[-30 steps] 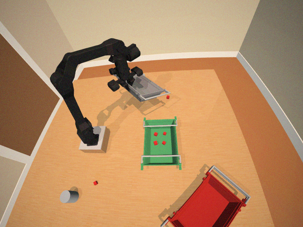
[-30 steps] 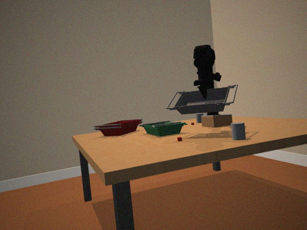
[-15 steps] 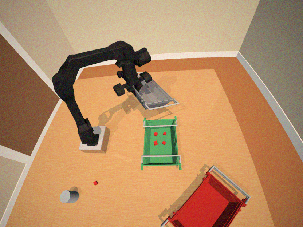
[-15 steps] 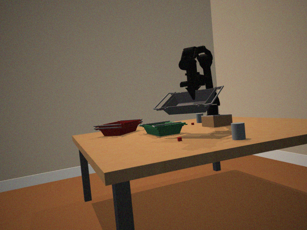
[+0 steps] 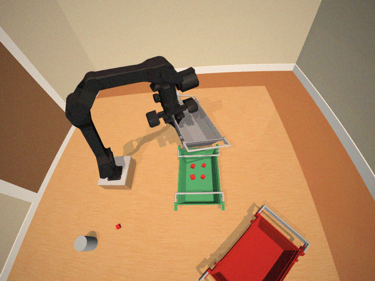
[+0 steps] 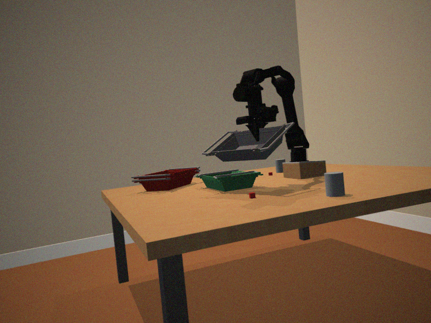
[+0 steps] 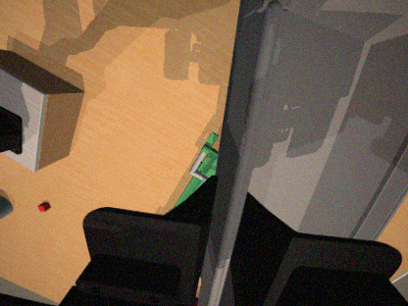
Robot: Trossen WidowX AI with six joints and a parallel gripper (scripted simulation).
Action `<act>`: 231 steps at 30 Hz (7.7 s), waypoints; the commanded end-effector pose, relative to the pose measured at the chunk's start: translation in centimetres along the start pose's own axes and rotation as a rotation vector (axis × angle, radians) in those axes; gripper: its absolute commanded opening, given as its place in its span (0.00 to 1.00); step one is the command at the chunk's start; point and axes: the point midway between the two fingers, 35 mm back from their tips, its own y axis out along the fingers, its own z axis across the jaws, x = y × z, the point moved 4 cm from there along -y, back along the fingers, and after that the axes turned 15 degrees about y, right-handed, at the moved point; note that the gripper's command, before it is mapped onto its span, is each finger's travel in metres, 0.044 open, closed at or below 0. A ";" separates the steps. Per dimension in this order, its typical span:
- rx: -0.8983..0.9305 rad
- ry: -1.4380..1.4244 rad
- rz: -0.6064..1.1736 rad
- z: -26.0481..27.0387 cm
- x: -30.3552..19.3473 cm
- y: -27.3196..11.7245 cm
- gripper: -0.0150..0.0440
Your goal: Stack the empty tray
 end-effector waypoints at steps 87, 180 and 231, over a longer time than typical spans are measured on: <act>-0.006 0.413 0.015 -1.8 -15.9 0.3 0.25; -0.004 0.413 0.016 0.8 -15.5 8.6 0.25; -0.004 0.413 0.016 1.4 -15.5 11.0 0.25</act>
